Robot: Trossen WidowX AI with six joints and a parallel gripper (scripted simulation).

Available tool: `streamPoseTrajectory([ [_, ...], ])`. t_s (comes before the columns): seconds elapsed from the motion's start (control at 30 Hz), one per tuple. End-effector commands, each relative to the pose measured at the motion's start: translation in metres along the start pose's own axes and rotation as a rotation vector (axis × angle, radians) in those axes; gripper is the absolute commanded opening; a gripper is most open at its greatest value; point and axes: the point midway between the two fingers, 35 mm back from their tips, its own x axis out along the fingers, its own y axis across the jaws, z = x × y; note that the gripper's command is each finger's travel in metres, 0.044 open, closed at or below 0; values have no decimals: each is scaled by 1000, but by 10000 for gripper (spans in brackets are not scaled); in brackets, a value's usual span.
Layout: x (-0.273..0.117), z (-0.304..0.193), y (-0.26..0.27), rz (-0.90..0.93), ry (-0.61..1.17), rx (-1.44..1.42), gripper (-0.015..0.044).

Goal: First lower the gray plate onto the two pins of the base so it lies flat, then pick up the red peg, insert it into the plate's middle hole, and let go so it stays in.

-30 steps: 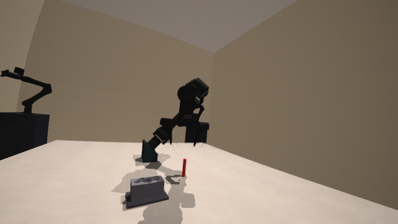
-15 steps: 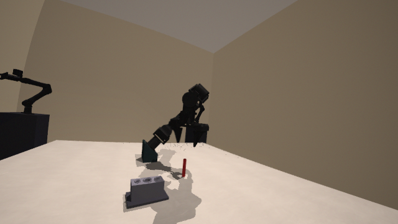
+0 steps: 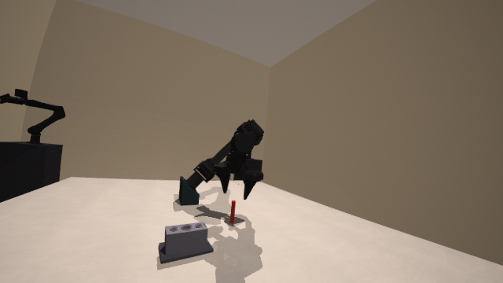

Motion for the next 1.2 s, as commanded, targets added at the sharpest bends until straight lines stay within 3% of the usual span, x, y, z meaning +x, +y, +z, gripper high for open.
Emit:
streamPoseTrajectory([
  [0.0,6,0,0,2,2,7,440],
  [1.1,56,0,-1,4,5,6,440],
  [1.17,56,0,-1,4,5,6,387],
])
